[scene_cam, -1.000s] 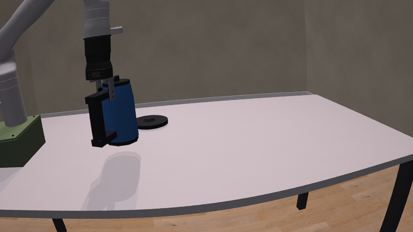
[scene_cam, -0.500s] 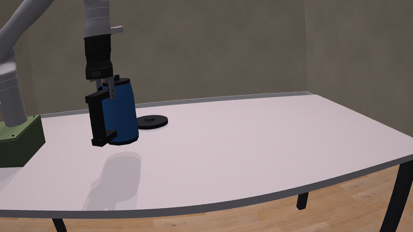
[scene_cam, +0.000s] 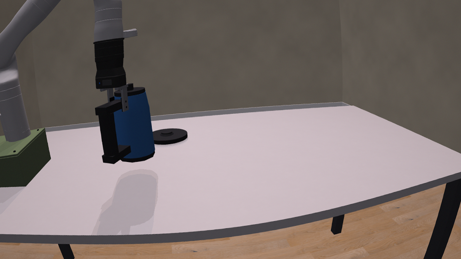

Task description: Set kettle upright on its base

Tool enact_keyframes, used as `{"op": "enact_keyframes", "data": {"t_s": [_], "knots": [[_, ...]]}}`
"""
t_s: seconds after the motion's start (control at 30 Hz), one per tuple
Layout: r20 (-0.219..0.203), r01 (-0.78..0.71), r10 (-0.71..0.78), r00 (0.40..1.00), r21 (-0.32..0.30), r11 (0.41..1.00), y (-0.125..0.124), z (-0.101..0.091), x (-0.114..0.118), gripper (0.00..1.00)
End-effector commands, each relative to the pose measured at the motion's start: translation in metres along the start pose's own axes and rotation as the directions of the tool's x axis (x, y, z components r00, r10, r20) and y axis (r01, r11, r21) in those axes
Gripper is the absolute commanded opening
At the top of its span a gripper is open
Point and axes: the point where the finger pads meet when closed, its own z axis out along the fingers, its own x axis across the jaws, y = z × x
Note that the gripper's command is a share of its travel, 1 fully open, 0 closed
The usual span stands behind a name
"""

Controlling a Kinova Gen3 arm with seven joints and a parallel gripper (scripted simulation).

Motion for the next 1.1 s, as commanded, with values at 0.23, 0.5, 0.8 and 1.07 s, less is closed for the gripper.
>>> {"op": "enact_keyframes", "data": {"t_s": [0.23, 0.5, 0.8, 1.07], "knots": [[-0.002, 0.000, 0.000, 1.000, 0.001, 1.000, 0.0000, -0.0008, 0.0005, 0.00], [-0.002, 0.000, 0.000, 1.000, 0.001, 1.000, -0.0002, -0.0008, 0.0005, 0.00], [-0.002, 0.000, 0.000, 1.000, 0.001, 1.000, -0.0018, -0.0008, 0.0003, 0.00], [-0.002, 0.000, 0.000, 1.000, 0.001, 1.000, -0.0067, -0.0008, -0.0004, 0.00]]}}
